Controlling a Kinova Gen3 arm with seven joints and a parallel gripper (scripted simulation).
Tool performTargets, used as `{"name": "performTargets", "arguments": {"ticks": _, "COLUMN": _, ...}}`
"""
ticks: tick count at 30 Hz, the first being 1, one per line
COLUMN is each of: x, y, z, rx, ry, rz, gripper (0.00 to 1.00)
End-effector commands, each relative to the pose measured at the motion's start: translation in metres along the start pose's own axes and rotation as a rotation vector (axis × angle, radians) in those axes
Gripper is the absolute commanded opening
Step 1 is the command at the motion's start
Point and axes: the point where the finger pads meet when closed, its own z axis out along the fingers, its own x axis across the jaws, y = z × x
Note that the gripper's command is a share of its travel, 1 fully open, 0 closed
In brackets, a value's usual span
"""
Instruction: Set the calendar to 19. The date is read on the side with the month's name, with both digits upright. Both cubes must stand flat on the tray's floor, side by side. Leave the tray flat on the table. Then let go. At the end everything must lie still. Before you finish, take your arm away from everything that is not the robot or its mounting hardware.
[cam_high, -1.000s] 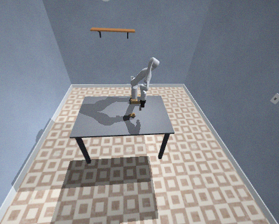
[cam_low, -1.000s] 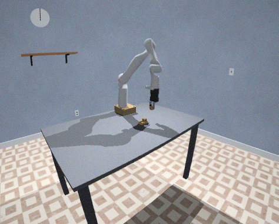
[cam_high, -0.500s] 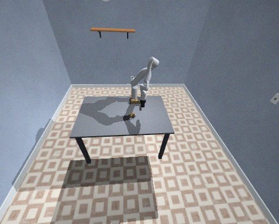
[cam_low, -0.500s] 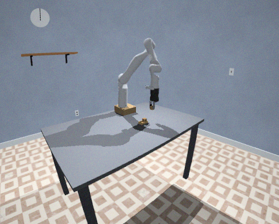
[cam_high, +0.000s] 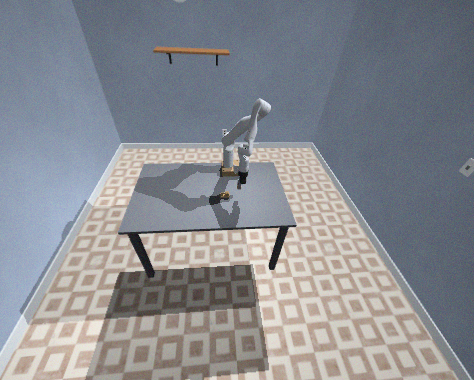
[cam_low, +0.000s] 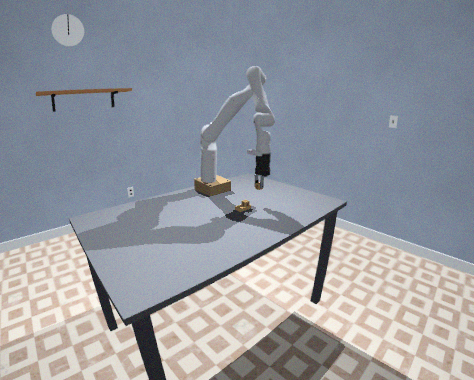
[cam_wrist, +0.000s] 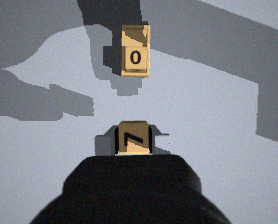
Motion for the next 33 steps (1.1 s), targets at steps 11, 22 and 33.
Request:
{"name": "performTargets", "arguments": {"ticks": 11, "x": 0.001, "y": -0.006, "z": 0.054, "rx": 0.006, "ry": 0.004, "rz": 0.009, "gripper": 0.57}}
{"name": "performTargets", "arguments": {"ticks": 22, "x": 0.002, "y": -0.006, "z": 0.076, "rx": 0.006, "ry": 0.004, "rz": 0.009, "gripper": 0.57}}
{"name": "performTargets", "arguments": {"ticks": 33, "x": 0.002, "y": -0.006, "z": 0.078, "rx": 0.006, "ry": 0.004, "rz": 0.009, "gripper": 0.57}}
